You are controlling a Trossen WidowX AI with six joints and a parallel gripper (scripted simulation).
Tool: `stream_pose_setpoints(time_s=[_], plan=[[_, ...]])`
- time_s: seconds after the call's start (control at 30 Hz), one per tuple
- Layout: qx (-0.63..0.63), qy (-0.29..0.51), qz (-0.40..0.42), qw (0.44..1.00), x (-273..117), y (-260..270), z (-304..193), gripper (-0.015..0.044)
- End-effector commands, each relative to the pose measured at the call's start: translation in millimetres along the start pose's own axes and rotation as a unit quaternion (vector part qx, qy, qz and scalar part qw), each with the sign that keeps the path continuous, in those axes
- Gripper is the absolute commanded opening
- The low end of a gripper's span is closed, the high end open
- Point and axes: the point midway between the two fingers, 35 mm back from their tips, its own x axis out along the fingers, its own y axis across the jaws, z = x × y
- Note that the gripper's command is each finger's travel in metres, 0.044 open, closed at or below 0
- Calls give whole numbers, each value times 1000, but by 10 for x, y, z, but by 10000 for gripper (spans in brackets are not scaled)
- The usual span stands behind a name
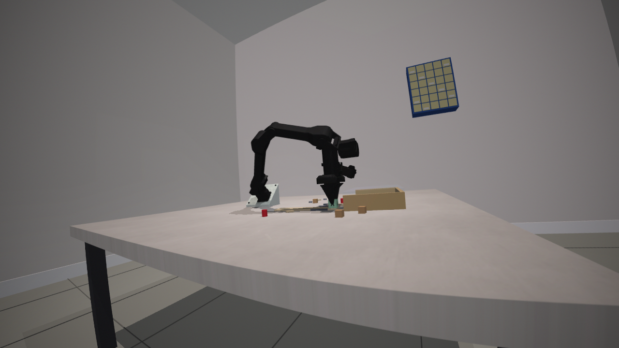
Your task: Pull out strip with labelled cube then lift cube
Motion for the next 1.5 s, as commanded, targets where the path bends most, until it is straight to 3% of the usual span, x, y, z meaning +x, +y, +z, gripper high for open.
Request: stream_pose_setpoints(time_s=[0.0,0.23,0.37,0.6,0.73,1.13,1.47], plan=[[-1,3,-1,1000,80,-12,-22,250],[-1,3,-2,1000,120,-13,-27,250],[0,1,-1,1000,98,-6,-14,145],[0,1,-1,1000,98,-6,-14,98],[0,2,0,1000,73,8,-39,0],[-2,5,0,1000,-304,238,-528,0],[-3,5,1,1000,-340,338,-733,0]])
